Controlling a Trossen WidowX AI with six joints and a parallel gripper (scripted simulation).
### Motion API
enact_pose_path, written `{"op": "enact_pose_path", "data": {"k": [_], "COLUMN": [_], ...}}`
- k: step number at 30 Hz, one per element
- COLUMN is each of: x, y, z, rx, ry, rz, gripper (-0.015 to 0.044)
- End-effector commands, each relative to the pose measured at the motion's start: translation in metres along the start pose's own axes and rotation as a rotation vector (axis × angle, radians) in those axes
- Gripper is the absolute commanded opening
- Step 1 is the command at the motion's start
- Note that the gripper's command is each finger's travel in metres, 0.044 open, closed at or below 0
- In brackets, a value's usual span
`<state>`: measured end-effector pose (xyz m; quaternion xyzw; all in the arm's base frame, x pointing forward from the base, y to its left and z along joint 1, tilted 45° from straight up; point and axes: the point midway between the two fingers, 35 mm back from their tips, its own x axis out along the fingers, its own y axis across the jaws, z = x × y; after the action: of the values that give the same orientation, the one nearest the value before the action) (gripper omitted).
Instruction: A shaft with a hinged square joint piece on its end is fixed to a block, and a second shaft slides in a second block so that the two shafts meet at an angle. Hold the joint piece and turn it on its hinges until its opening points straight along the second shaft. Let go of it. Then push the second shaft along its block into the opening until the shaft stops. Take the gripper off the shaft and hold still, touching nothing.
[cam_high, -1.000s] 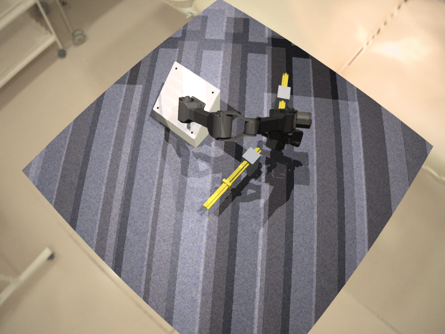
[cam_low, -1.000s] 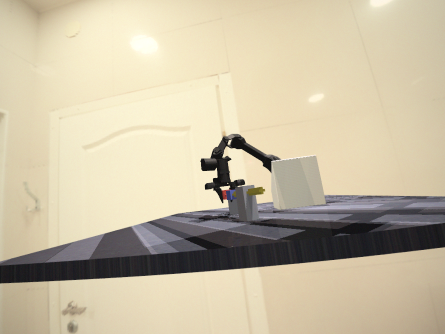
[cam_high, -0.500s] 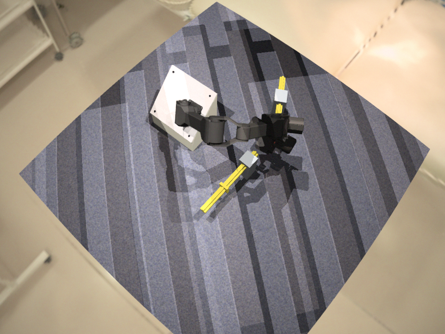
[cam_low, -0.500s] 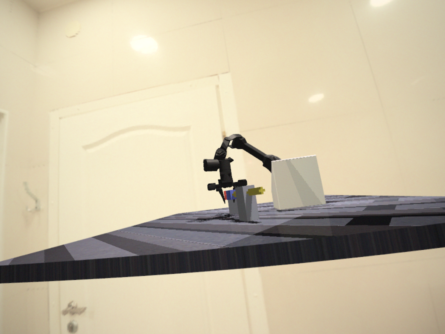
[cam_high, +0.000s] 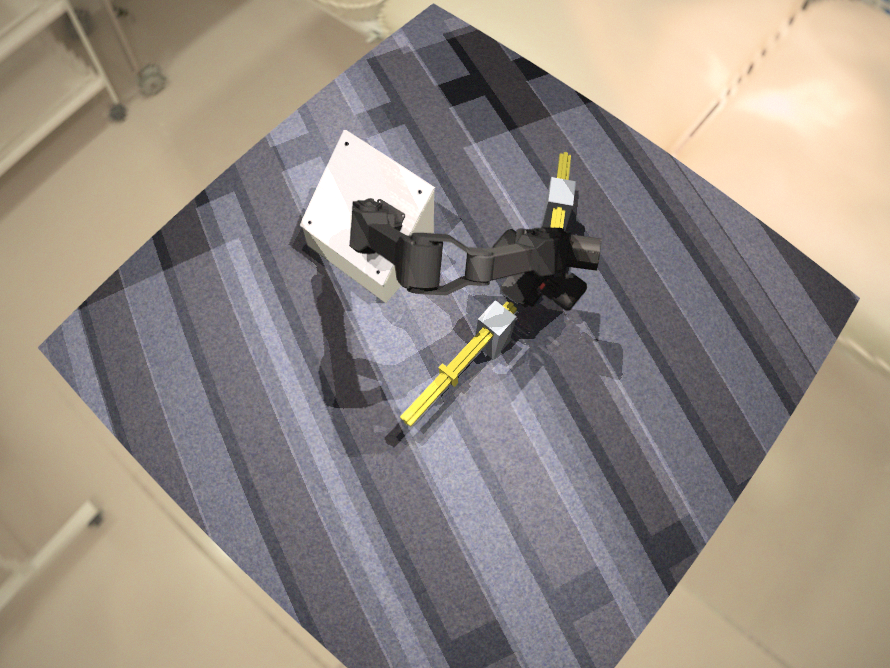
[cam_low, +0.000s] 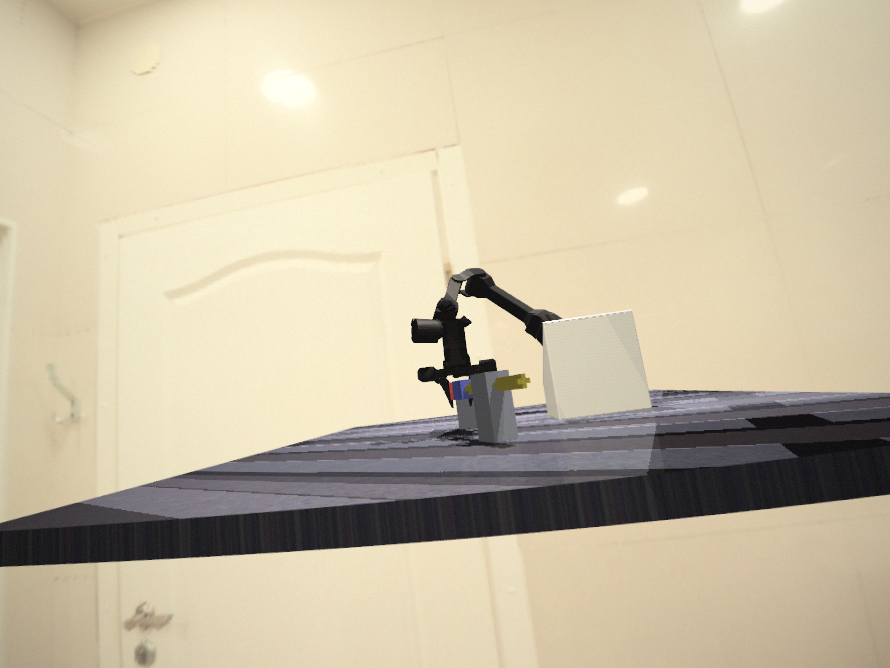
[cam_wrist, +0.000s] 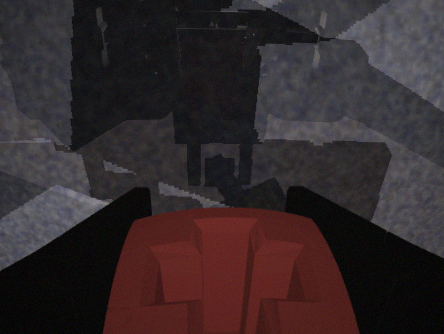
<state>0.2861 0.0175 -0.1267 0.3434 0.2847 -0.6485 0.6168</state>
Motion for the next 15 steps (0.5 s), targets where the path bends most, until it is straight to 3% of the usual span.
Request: {"op": "enact_pose_path", "data": {"k": [1, 12, 15], "x": [0.0003, 0.0, 0.0], "y": [-0.0007, -0.0001, -0.0001], "z": [0.0, 0.0, 0.0], "rx": [0.014, 0.003, 0.003], "ry": [0.005, 0.001, 0.001], "rz": [0.002, 0.001, 0.001], "gripper": [0.0, 0.0, 0.0079]}}
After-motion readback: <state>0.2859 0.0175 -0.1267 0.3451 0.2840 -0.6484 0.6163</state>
